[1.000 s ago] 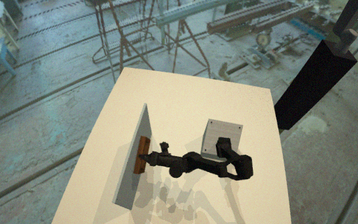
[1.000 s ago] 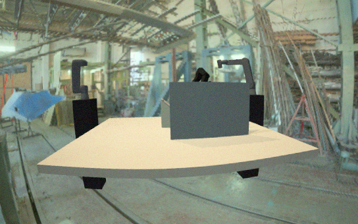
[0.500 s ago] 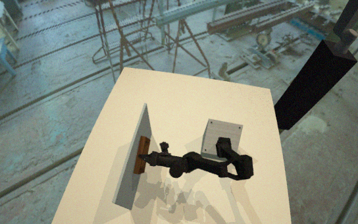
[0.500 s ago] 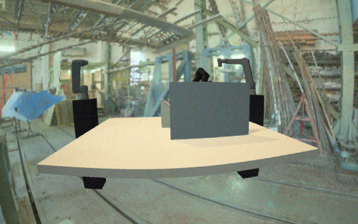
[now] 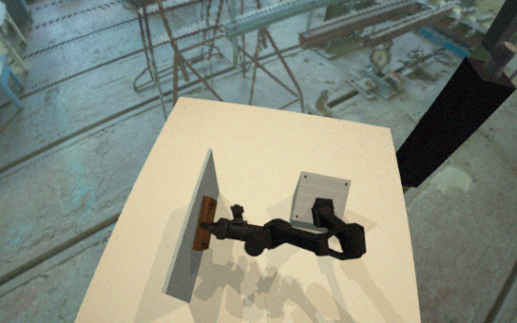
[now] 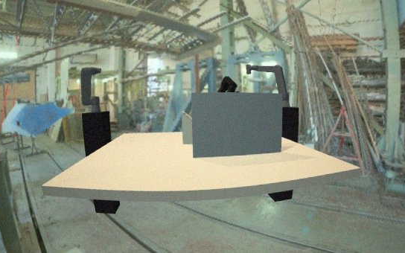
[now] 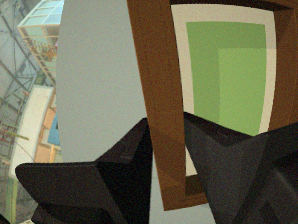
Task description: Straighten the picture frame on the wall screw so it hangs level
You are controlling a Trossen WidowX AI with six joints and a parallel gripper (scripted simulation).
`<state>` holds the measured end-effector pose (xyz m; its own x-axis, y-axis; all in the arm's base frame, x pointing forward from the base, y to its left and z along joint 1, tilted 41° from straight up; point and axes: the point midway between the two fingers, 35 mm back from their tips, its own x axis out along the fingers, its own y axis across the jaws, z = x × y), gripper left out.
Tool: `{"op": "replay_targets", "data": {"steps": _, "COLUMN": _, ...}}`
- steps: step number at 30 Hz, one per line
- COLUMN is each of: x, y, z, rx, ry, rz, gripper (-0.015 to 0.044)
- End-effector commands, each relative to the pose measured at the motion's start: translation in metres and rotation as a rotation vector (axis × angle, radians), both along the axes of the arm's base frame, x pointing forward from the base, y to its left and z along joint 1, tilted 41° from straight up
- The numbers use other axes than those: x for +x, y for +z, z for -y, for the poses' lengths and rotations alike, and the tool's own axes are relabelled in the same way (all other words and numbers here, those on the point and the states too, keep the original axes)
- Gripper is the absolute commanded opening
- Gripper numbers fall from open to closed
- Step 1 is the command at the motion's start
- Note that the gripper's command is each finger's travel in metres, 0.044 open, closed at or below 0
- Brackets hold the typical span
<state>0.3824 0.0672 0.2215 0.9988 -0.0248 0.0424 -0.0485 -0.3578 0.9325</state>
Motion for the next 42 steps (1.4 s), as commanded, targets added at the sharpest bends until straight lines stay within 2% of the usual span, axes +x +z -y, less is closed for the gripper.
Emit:
{"op": "replay_targets", "data": {"steps": 1, "x": -0.0001, "y": 0.0008, "z": 0.0010, "rx": 0.006, "ry": -0.001, "rz": 0.004, "gripper": 0.0000}}
{"op": "replay_targets", "data": {"steps": 42, "x": 0.0000, "y": -0.0030, "z": 0.0064, "rx": 0.005, "ry": -0.001, "rz": 0.004, "gripper": 0.0000}}
